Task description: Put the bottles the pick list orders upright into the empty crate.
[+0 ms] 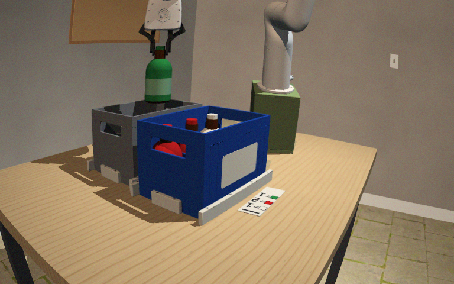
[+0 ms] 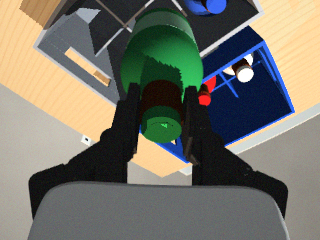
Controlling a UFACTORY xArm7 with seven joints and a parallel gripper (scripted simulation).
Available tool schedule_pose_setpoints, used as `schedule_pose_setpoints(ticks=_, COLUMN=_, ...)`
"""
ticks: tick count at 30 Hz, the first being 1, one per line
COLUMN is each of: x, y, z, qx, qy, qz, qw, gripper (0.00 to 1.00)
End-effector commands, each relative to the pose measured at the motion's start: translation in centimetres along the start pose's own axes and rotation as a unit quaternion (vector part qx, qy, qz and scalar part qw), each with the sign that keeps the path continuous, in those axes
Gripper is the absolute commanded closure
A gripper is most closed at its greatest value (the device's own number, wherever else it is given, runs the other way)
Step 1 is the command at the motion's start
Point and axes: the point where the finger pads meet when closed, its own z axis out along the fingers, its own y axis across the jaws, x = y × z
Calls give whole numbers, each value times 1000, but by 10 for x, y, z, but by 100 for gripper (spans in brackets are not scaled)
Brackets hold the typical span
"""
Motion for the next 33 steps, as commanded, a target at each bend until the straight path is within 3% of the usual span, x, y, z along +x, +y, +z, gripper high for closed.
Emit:
schedule_pose_setpoints(ticks=1, x=-4, y=5, z=-2, qx=3, qy=-1, qz=0, qw=1000, gripper=100)
schedule_pose_setpoints(ticks=33, x=-34, y=53, z=-2, qx=2, qy=-1, qz=0, qw=1000, gripper=100)
